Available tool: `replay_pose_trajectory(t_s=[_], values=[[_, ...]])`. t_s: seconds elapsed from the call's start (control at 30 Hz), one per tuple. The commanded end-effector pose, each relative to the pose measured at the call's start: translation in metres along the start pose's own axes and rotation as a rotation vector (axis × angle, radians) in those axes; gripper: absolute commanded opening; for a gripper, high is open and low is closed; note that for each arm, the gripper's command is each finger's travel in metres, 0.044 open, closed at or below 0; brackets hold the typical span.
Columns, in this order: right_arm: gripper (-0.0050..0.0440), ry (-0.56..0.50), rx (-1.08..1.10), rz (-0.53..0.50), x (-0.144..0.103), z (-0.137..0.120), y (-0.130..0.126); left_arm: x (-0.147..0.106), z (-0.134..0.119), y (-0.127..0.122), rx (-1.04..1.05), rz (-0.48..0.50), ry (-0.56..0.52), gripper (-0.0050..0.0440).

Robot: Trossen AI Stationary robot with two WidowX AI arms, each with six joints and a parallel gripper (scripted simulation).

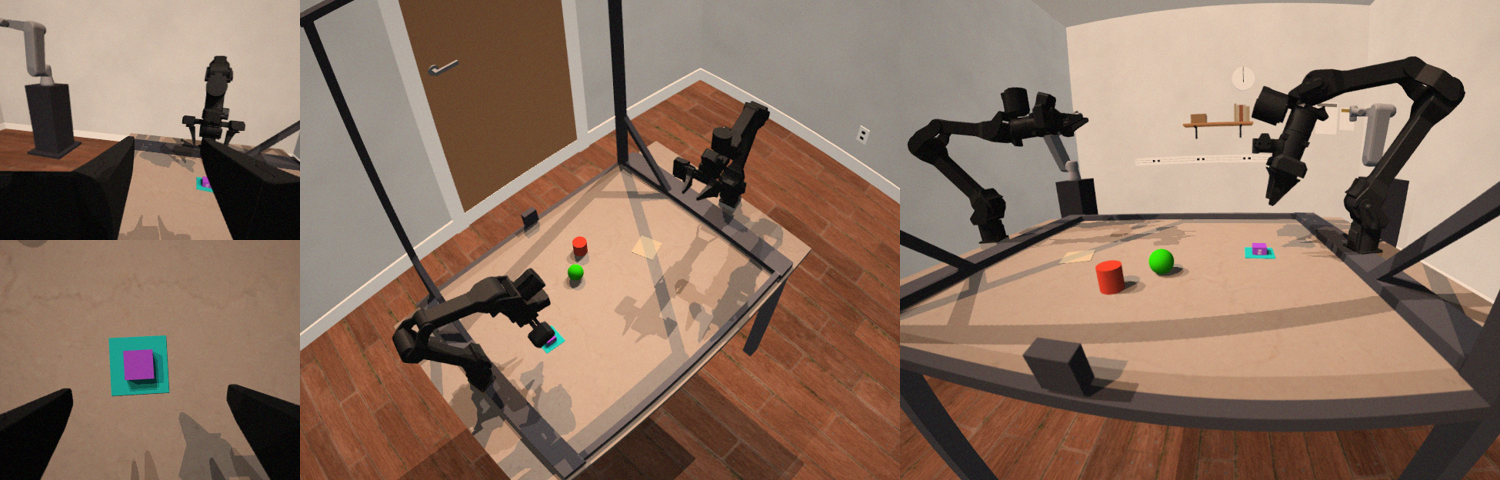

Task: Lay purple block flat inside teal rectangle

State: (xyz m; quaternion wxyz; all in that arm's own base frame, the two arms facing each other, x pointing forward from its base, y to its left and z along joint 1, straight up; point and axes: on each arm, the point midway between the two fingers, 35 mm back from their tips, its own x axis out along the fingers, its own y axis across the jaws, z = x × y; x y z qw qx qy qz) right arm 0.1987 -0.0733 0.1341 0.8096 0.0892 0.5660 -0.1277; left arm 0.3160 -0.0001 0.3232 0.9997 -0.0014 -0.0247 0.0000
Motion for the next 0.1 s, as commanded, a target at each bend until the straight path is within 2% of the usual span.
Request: replay_pose_trajectory(t_s=[0.0, 0.07], values=[[0.0440, -0.012, -0.002, 0.000, -0.0023, 0.0022, -0.0002, -0.0021, 0.0030, 0.0002, 0.007, -0.001, -0.011, 0.0200], [0.0440, -0.012, -0.002, 0.000, -0.0023, 0.0022, -0.0002, -0.0021, 0.0030, 0.0002, 0.007, -0.001, -0.011, 0.0200]])
